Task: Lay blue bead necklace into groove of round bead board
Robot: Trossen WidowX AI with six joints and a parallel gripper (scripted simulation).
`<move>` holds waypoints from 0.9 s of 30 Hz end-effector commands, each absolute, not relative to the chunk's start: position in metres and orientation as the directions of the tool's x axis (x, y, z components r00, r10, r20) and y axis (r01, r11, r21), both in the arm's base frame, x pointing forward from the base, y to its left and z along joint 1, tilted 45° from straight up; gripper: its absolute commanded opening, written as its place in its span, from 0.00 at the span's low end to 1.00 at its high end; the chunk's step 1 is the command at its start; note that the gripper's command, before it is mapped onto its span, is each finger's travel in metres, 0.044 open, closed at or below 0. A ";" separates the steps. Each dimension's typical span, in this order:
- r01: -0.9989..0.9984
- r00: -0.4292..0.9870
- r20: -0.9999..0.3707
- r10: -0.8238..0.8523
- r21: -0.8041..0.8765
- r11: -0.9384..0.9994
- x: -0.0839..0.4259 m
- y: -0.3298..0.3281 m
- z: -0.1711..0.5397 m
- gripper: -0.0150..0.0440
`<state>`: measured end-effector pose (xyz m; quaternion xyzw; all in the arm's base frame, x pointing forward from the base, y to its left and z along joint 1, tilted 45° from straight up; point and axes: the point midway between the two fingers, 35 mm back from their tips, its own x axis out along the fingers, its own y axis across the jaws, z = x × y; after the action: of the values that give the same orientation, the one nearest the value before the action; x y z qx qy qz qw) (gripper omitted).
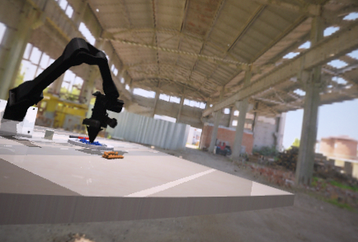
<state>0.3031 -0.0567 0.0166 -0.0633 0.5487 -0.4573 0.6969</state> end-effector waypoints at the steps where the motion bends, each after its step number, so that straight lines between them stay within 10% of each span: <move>1: 0.568 -0.021 -0.707 -0.707 -0.590 0.573 0.303 -0.057 0.017 0.25; 27: 0.563 -0.017 -0.707 -0.707 -0.591 0.577 0.331 -0.028 -0.001 0.25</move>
<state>0.3246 -0.0356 0.0053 -0.0678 0.5484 -0.4552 0.6981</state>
